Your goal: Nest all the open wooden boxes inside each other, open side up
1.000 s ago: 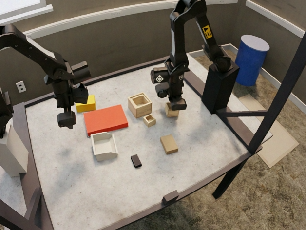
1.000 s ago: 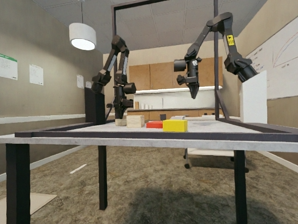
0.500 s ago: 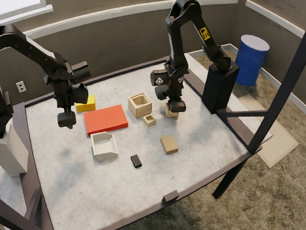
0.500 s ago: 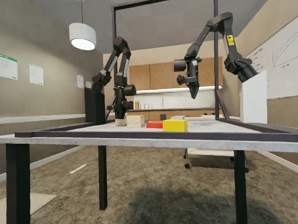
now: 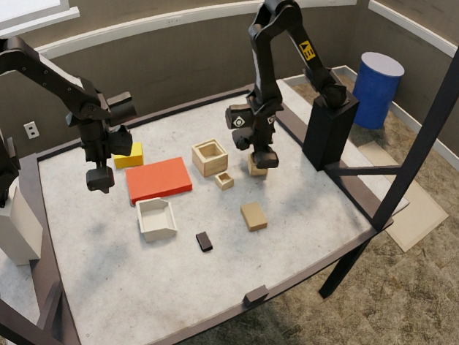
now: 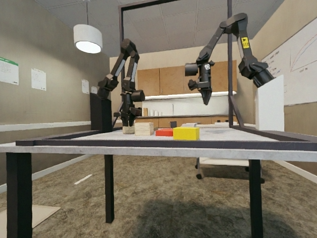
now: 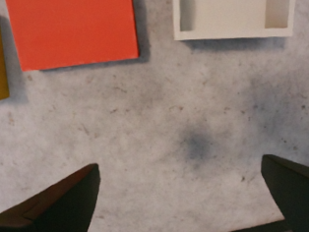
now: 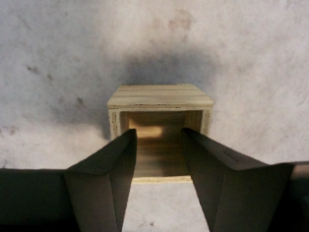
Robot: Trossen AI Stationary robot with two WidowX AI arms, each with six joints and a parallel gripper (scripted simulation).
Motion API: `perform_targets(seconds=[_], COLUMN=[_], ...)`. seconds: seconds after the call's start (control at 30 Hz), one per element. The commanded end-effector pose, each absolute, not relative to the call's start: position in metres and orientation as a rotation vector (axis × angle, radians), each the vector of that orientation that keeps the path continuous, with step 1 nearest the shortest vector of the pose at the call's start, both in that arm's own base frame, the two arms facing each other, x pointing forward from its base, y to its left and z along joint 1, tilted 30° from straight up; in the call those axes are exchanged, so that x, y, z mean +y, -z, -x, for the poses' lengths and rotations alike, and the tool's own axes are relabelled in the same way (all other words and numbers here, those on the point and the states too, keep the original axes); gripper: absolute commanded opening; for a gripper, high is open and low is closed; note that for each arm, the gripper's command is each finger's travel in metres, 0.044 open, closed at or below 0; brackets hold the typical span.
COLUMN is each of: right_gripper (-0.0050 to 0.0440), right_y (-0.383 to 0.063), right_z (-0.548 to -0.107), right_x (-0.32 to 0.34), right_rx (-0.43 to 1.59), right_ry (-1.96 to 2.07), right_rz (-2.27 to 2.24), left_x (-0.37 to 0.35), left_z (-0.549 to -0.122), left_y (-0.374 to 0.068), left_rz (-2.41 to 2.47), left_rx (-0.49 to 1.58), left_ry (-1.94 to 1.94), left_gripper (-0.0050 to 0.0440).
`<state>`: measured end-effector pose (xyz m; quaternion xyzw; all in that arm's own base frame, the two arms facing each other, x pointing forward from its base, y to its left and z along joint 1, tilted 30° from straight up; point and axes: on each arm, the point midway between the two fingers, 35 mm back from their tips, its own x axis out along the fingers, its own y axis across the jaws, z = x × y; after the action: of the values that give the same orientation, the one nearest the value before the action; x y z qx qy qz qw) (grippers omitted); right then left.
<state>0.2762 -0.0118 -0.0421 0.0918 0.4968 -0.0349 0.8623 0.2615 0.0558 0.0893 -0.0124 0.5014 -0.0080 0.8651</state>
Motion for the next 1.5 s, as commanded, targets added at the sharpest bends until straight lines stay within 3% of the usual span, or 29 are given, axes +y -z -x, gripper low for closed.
perform_targets(seconds=[0.0, 1.1, 1.47], right_gripper=[0.0214, 0.0214, 0.0214], right_y=[0.04, -0.012, -0.018], right_z=[-0.278, -0.248, -0.264], right_x=[-0.012, -0.014, -0.019], right_rx=[1.033, 1.03, 1.032], right_ry=[0.073, 0.071, 0.071], right_rz=[-0.192, -0.191, -0.19], left_x=[0.056, 0.056, 0.056], left_z=[-0.264, -0.264, -0.264], left_y=[-0.097, -0.097, -0.097], left_rz=[0.012, 0.012, 0.012], left_rx=[1.028, 1.028, 1.028], left_ry=[0.015, 0.015, 0.015], left_gripper=[0.04, 0.04, 0.04])
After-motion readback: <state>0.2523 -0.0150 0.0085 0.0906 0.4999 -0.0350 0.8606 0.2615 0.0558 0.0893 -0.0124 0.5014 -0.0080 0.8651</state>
